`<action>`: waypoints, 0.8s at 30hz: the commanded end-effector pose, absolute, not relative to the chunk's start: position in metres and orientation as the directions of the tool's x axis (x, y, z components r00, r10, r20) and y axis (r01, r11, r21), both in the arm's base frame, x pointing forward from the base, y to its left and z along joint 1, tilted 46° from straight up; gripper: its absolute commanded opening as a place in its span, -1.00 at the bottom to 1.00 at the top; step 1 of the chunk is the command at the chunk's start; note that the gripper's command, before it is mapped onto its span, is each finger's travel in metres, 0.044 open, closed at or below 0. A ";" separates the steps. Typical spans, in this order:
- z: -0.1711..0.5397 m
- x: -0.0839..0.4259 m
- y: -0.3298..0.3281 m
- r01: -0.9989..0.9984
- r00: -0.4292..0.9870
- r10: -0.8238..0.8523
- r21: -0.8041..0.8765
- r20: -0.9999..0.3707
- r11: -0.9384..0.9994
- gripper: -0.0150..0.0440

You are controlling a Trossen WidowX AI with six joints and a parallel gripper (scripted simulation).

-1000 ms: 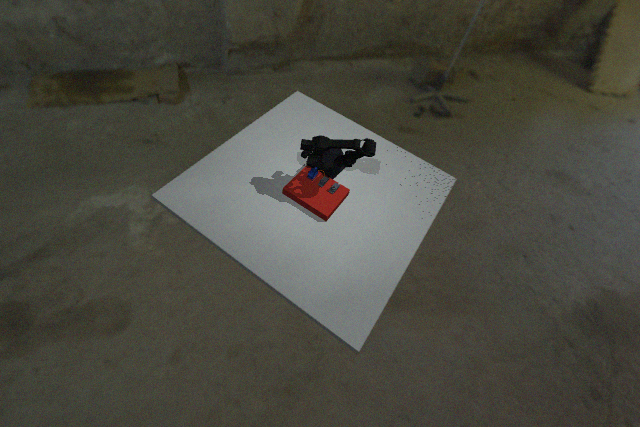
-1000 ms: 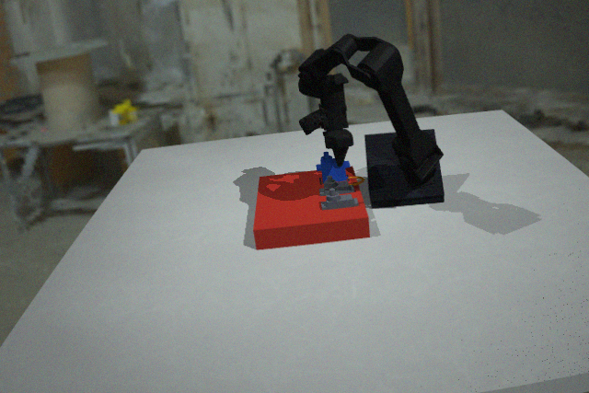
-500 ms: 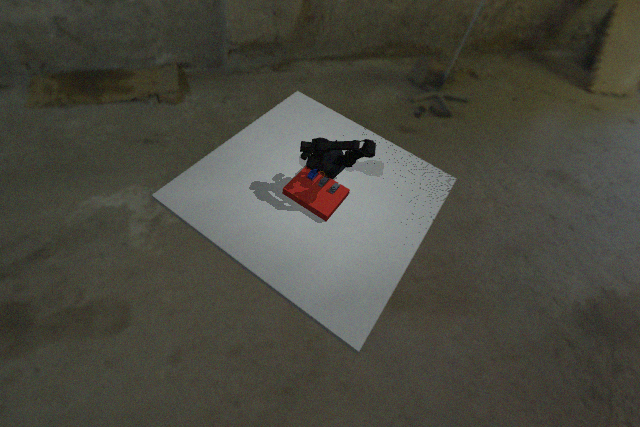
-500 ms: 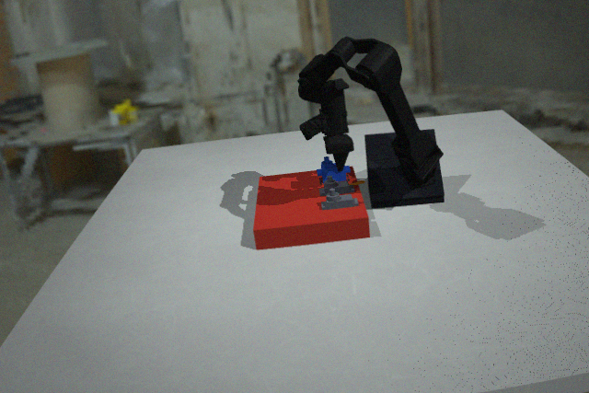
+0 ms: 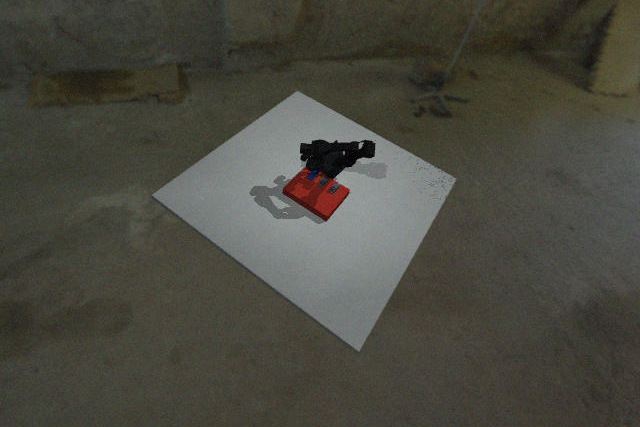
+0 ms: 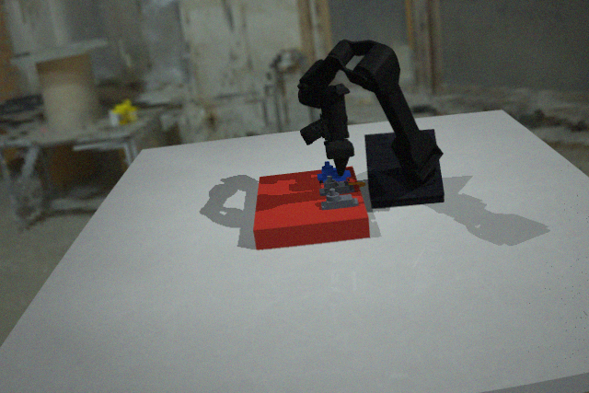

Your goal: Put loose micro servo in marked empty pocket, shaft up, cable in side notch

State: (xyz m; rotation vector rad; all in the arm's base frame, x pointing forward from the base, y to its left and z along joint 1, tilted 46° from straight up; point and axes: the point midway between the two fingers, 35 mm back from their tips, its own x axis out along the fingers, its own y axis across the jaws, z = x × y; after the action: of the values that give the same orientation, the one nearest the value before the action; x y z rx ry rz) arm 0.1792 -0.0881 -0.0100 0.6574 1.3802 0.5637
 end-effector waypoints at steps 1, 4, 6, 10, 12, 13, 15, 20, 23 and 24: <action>-0.013 0.180 -0.085 0.024 0.118 0.708 0.715 -0.697 0.699 -0.49; -0.015 0.180 -0.084 0.024 0.118 0.708 0.715 -0.696 0.699 -0.49; -0.016 0.180 -0.083 0.024 0.118 0.708 0.715 -0.696 0.699 -0.49; -0.016 0.180 -0.082 0.024 0.118 0.708 0.715 -0.696 0.699 -0.40; -0.015 0.180 -0.083 0.024 0.118 0.708 0.715 -0.696 0.699 -0.22; -0.015 0.180 -0.083 0.024 0.118 0.708 0.715 -0.696 0.699 -0.14; -0.015 0.180 -0.083 0.024 0.118 0.708 0.715 -0.696 0.699 0.04; -0.011 0.179 -0.087 0.024 0.118 0.707 0.714 -0.697 0.699 0.14; 0.004 0.176 -0.101 0.025 0.118 0.707 0.714 -0.697 0.700 0.14; 0.008 0.175 -0.105 0.025 0.117 0.707 0.714 -0.697 0.700 0.14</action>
State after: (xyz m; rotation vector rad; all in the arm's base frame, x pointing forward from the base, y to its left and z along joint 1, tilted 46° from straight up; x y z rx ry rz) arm 0.1775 -0.0898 -0.0063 0.6784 1.3861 0.5629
